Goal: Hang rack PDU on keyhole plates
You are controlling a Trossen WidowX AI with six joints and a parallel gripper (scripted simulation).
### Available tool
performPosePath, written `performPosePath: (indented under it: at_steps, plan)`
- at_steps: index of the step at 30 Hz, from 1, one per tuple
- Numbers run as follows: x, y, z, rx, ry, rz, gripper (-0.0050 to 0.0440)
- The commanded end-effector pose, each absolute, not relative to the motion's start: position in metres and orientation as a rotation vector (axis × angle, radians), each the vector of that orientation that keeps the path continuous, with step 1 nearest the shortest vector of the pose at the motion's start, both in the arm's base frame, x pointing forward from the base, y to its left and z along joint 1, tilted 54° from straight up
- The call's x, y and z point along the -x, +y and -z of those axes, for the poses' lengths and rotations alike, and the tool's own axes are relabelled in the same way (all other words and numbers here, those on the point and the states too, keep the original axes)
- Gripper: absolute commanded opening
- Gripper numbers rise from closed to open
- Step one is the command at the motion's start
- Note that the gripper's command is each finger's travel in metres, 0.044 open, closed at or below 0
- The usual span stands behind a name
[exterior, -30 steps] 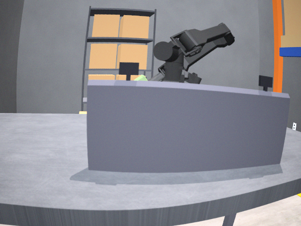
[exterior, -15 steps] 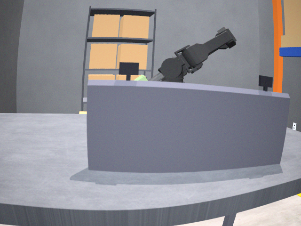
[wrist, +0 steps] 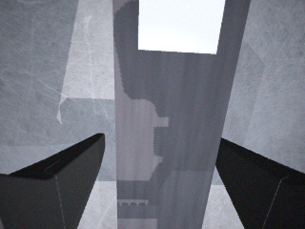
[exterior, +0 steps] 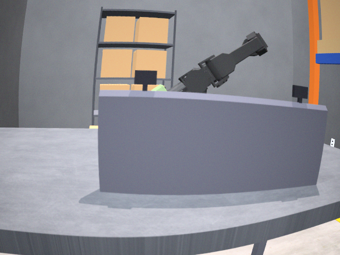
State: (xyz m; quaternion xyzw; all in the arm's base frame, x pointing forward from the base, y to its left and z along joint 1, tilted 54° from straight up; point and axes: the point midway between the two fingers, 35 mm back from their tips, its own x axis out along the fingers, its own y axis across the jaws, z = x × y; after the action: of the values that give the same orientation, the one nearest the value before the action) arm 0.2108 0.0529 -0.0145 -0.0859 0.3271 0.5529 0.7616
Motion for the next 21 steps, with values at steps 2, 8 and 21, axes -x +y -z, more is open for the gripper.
performPosePath:
  at_steps: [2,8,21]
  plan:
    - [-0.2127,0.0529,0.0135,0.193,0.706,-1.202,0.0272]
    - [-0.2127,0.0529,0.0135,0.193,0.706,-1.202,0.0232]
    - [-0.2127,0.0529,0.0135,0.193,0.706,-1.202,0.0141]
